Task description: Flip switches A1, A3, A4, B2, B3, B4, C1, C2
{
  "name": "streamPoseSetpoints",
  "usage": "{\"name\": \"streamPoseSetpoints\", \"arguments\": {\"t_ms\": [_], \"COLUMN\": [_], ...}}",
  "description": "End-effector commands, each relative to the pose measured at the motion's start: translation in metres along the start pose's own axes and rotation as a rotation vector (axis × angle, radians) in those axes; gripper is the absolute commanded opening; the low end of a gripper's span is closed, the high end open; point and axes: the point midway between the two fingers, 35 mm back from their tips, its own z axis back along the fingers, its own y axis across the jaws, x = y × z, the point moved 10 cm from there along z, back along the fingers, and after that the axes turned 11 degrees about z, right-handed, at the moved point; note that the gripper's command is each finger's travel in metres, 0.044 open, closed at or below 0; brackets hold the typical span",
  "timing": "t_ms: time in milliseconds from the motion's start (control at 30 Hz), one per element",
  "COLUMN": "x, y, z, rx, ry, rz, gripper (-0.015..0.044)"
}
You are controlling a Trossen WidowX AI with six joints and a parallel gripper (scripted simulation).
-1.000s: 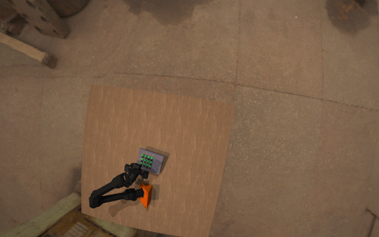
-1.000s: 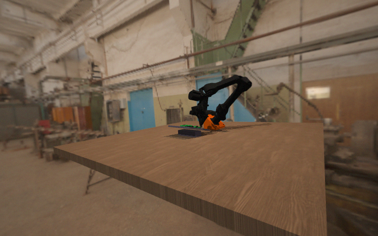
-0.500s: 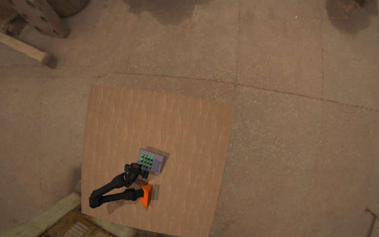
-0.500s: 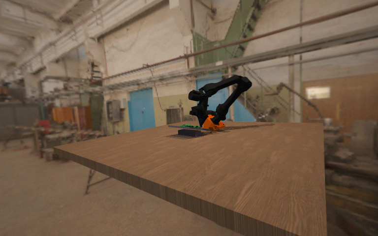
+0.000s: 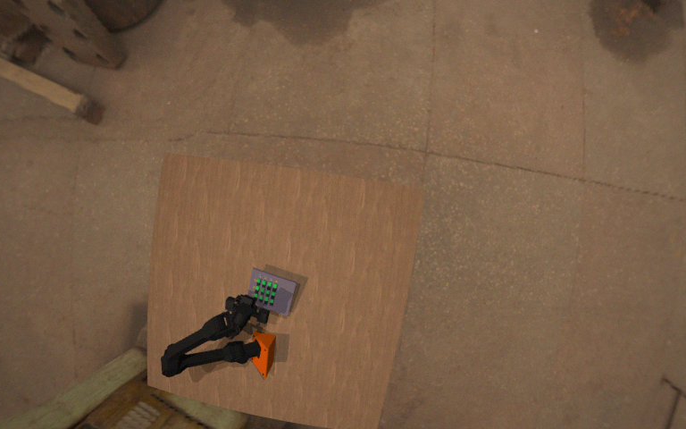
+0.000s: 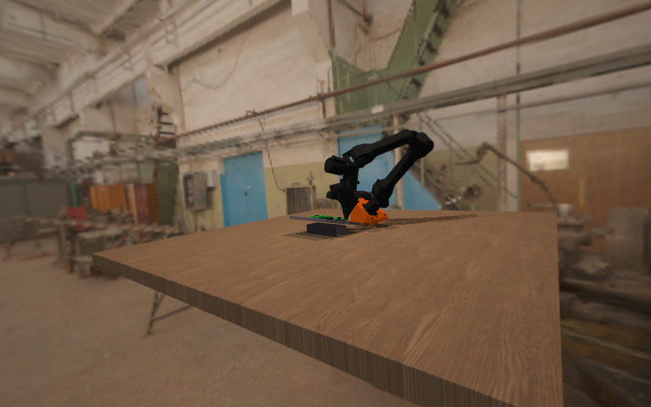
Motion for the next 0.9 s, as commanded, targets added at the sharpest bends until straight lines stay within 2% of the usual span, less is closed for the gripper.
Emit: {"name": "streamPoseSetpoints", "arguments": {"t_ms": [0, 600, 867], "x": [0.000, 0.000, 0.005], "y": [0.000, 0.000, -0.002], "z": [-0.001, -0.003, 0.061], "rx": [0.005, 0.005, 0.008], "ry": [-0.003, -0.004, 0.024], "rz": [-0.002, -0.002, -0.003], "gripper": [0.0000, 0.0000, 0.0000]}}
